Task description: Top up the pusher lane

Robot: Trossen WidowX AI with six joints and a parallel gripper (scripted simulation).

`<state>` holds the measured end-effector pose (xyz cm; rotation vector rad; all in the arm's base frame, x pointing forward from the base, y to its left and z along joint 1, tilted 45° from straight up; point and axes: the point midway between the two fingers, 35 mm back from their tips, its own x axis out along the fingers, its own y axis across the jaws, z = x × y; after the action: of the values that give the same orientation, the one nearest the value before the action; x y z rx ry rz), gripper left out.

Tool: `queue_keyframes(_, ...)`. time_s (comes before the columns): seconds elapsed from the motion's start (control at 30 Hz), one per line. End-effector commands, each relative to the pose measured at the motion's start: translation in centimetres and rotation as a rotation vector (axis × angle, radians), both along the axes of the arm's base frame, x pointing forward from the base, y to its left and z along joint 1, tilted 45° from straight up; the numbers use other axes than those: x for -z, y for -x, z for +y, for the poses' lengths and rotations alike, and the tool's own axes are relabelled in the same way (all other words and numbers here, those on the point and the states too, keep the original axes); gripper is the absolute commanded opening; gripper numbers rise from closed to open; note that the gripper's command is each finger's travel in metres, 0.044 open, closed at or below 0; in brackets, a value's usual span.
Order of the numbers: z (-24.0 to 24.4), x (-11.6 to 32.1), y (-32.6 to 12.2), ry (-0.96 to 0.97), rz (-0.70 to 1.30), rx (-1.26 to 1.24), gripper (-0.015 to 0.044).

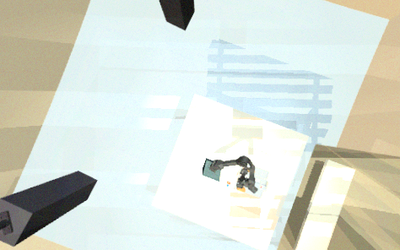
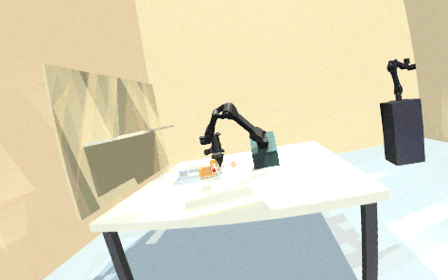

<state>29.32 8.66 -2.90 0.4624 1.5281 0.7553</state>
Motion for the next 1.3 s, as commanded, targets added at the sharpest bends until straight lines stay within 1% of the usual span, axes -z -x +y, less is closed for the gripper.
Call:
queue_keyframes(0.0, 0.1, -0.3, -1.1, -0.004, -0.030, 0.004, 0.0000)
queue_keyframes(1.27, 0.2, -0.6, -2.5, -0.005, -0.031, 0.004, 0.0000)
